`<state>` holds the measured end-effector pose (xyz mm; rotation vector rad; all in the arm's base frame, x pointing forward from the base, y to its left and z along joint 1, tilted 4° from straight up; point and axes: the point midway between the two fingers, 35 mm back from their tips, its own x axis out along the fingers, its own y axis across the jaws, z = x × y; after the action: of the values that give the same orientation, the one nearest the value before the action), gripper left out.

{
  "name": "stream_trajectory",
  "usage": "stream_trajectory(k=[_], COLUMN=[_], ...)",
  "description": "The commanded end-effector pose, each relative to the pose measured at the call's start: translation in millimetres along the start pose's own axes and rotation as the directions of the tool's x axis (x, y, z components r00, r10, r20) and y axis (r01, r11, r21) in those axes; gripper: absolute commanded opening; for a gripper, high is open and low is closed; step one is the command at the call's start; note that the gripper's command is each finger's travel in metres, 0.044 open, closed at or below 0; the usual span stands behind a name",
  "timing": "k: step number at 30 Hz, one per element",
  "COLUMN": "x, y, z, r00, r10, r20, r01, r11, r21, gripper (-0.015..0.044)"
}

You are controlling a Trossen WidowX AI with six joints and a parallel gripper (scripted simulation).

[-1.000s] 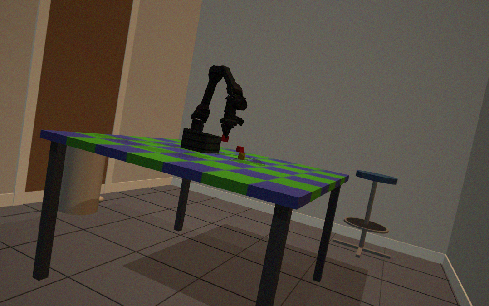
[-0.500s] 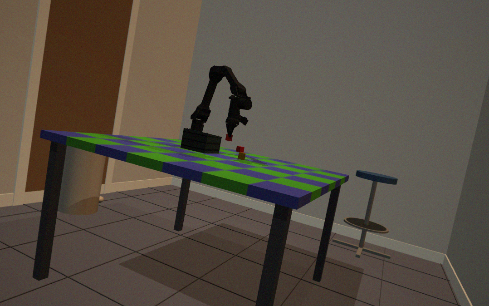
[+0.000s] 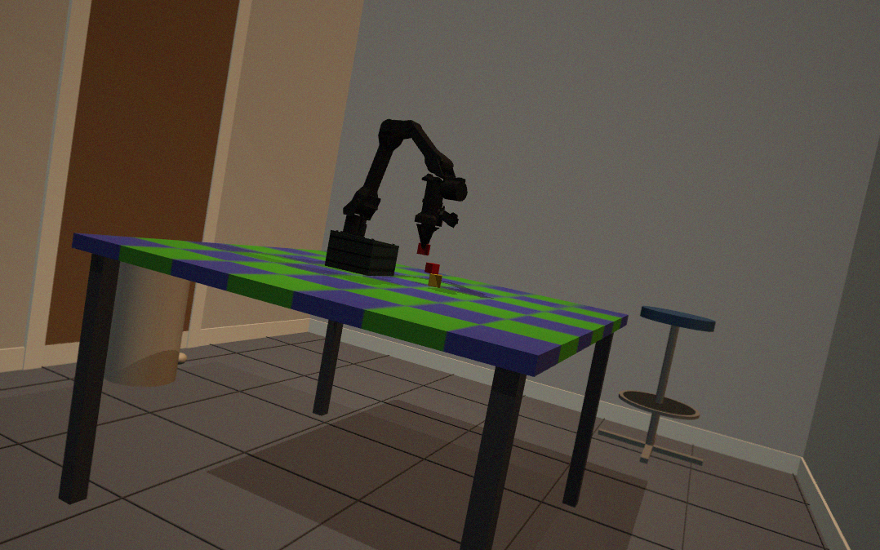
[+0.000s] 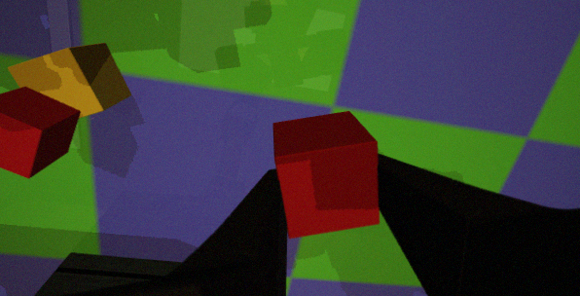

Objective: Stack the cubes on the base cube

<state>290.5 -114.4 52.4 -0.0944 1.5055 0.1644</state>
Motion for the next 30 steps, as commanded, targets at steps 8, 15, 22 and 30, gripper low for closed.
stream_trajectory(k=[8,15,22,30], x=[-1,0,0,0], y=[33,54,76,102], z=[19,29,37,45], r00=[1.000,1.000,1.000,1.000], r10=[-0.001,0.001,0.003,0.007], r20=[0.002,0.003,0.004,0.006], r01=[0.001,-0.002,-0.005,-0.009], r11=[0.986,0.964,0.932,0.884], r21=[0.165,0.265,0.361,0.467], gripper=[0.0105,0.0105,0.0105,0.0105])
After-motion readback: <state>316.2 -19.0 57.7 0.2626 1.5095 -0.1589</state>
